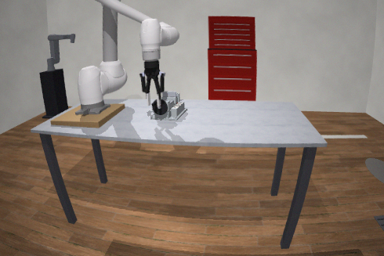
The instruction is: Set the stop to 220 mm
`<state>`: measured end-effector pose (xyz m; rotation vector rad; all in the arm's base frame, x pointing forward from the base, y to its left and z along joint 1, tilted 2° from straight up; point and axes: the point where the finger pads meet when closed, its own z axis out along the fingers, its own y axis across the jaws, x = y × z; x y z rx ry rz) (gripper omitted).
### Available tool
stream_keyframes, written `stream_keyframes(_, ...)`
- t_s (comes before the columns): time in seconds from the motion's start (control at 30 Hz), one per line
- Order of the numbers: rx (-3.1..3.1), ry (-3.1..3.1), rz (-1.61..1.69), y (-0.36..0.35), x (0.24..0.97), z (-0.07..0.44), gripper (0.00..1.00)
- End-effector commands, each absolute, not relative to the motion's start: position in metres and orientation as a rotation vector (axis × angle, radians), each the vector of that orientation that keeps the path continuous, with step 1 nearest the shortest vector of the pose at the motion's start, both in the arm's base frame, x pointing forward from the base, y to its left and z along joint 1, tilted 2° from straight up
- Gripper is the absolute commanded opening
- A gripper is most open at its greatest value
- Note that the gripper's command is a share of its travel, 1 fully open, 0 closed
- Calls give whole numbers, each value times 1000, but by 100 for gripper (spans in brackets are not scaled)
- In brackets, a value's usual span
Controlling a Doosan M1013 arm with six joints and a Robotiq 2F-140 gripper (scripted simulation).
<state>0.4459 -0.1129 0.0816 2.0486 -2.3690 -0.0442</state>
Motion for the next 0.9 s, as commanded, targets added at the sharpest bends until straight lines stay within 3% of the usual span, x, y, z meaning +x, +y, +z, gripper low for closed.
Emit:
stream_keyframes(0.0,2048,-2369,-46,-113,447,117,33)
stream_keyframes(0.17,2048,-2369,-46,-114,448,167,33)
stream_keyframes(0.87,2048,-2369,-46,-113,450,175,33)
